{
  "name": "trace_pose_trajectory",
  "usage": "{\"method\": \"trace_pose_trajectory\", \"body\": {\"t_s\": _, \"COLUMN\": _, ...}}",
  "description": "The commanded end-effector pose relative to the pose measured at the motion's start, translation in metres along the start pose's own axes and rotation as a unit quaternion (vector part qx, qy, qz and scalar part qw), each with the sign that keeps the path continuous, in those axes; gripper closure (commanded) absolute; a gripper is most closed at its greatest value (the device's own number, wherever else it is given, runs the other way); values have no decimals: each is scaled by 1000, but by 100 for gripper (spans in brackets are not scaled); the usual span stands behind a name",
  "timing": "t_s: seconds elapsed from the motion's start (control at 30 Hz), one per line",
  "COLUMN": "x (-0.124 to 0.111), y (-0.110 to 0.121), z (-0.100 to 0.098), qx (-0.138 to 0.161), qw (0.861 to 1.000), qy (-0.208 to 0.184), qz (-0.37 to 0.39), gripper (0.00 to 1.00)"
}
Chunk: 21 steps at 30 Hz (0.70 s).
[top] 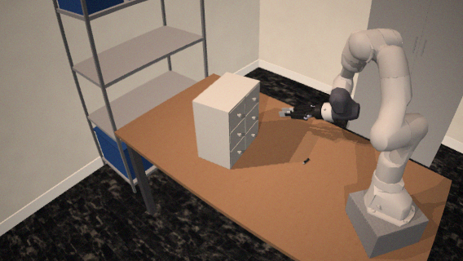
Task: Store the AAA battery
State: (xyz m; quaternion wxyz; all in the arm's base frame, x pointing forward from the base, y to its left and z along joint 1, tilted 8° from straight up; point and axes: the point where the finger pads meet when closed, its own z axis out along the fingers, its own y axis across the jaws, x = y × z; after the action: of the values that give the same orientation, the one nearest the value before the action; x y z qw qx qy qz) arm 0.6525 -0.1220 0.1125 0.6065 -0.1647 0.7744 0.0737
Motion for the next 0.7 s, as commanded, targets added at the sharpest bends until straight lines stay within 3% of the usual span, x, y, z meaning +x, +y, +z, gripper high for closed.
{"method": "trace_pose_trajectory", "body": {"t_s": 0.0, "x": 4, "y": 9, "z": 4, "qx": 1, "qw": 1000, "qy": -1, "qz": -11, "gripper": 80}}
{"method": "trace_pose_trajectory", "body": {"t_s": 0.67, "x": 17, "y": 52, "z": 21, "qx": 1, "qw": 1000, "qy": -1, "qz": -11, "gripper": 80}}
